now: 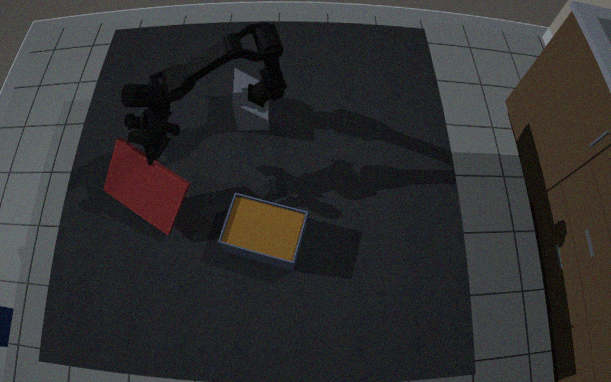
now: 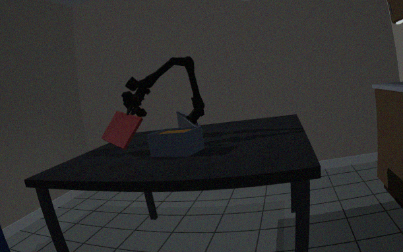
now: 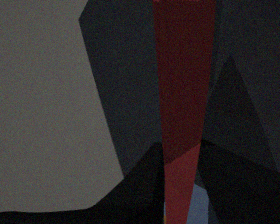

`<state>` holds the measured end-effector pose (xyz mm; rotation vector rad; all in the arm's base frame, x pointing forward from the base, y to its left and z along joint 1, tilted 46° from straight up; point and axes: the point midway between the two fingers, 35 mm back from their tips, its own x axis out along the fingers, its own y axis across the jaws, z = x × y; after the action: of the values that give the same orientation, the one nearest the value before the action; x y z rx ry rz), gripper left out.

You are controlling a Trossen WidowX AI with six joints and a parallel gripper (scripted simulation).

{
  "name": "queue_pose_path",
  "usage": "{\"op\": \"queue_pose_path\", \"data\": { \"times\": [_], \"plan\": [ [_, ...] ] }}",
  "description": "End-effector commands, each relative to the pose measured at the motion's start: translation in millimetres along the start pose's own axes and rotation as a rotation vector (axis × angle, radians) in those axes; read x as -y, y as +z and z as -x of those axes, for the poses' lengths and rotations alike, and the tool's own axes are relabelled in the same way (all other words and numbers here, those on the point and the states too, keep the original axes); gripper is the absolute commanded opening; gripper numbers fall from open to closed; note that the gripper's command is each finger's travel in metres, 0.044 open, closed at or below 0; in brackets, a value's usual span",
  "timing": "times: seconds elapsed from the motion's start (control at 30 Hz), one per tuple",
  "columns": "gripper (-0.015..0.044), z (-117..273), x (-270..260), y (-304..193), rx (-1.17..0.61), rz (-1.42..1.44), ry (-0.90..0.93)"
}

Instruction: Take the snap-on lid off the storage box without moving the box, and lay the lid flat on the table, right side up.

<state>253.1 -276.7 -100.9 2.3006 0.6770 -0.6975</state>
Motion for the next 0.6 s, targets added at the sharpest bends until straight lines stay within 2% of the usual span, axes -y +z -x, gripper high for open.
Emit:
{"op": "queue_pose_path", "data": {
  "times": [0.0,0.57],
  "plan": [
    [0.0,-2.5,2.7,-1.1,-0.007,-0.002,0.005],
    [0.0,-11.4,13.1,-1.3,-0.007,-0.002,0.005]
  ]
}}
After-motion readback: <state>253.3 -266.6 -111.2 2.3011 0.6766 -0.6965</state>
